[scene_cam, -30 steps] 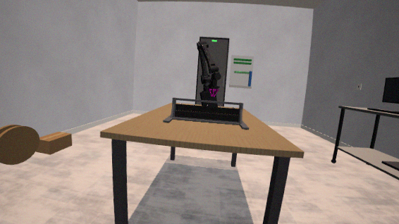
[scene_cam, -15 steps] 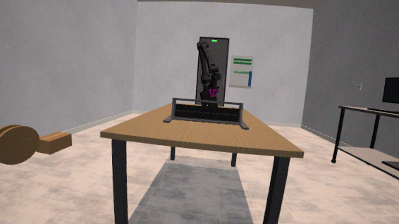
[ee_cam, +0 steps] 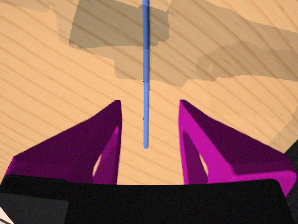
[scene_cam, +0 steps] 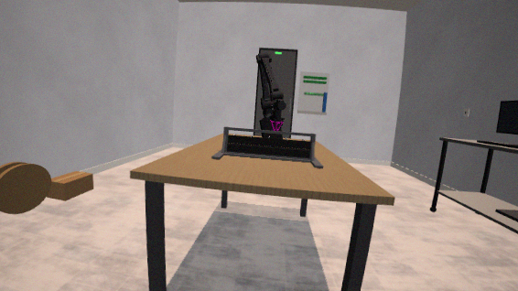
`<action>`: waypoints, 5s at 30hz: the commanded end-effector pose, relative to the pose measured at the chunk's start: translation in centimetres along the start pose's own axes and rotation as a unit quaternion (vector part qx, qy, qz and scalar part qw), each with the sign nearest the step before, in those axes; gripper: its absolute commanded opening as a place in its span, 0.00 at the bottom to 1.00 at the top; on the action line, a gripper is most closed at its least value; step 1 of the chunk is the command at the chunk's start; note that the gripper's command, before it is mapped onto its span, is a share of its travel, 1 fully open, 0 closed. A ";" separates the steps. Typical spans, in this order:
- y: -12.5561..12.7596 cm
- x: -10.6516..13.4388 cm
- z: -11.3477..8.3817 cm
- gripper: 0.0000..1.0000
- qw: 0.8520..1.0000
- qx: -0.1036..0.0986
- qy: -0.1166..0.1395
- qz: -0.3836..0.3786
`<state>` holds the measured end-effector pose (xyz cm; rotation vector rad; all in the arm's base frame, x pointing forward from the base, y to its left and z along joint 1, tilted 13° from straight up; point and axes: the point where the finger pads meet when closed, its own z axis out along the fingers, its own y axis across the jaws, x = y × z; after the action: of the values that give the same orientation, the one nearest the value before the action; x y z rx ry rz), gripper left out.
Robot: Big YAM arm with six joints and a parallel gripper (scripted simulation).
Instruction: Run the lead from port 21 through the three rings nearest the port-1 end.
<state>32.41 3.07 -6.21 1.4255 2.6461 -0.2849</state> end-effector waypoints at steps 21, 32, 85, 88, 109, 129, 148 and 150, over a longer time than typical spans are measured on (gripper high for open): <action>0.6 -0.8 7.7 0.32 1.000 -0.008 -0.004 0.001; 1.5 -1.3 9.6 0.32 1.000 -0.015 -0.008 0.003; 1.7 -1.5 9.6 0.32 1.000 -0.017 -0.009 0.005; 1.6 -1.4 9.7 0.32 1.000 -0.015 -0.008 0.005; 1.3 -1.2 9.7 0.32 1.000 -0.012 -0.006 0.003; 1.3 -1.2 9.7 0.32 1.000 -0.012 -0.006 0.003; 0.8 -0.8 9.7 0.32 1.000 -0.011 -0.006 0.003; 0.8 -0.8 9.7 0.32 1.000 -0.011 -0.006 0.003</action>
<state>33.10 0.87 -15.62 1.4220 2.6429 -0.2757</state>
